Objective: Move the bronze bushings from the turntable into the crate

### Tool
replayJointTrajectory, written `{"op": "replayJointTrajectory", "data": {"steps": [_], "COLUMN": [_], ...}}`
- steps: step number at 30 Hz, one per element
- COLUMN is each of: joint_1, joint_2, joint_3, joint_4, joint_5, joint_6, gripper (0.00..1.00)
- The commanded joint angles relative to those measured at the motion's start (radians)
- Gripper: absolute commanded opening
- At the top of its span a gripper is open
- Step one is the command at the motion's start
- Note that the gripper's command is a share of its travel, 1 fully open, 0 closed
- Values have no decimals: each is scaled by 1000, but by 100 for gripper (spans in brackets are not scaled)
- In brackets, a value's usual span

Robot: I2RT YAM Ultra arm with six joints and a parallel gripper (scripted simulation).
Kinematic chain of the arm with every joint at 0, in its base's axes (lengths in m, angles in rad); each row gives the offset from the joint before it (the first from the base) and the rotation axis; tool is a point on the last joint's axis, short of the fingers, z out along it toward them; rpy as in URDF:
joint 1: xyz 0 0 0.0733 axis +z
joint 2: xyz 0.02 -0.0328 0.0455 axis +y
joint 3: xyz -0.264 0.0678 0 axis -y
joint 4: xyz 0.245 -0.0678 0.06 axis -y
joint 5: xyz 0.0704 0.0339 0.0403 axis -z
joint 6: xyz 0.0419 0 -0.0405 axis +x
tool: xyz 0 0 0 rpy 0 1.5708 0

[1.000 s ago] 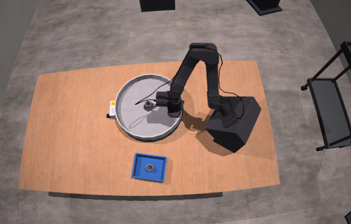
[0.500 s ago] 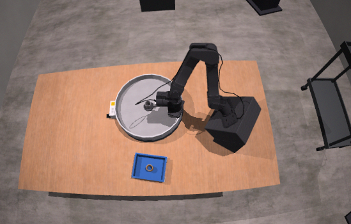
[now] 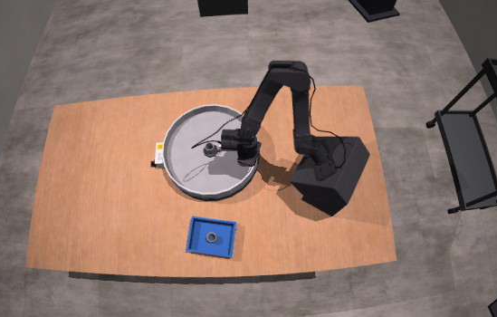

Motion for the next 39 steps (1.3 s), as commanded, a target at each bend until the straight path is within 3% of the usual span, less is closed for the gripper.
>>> {"op": "replayJointTrajectory", "data": {"steps": [1, 18, 32, 39], "joint_1": [0, -1, -43, -34], "joint_2": [-21, -20, 65, 37], "joint_3": [5, 5, -26, -29], "joint_4": [5, 6, 98, 102], "joint_5": [-4, -4, -32, -29], "joint_6": [-3, -3, -37, -35], "gripper": [13, 13, 13, 13]}}
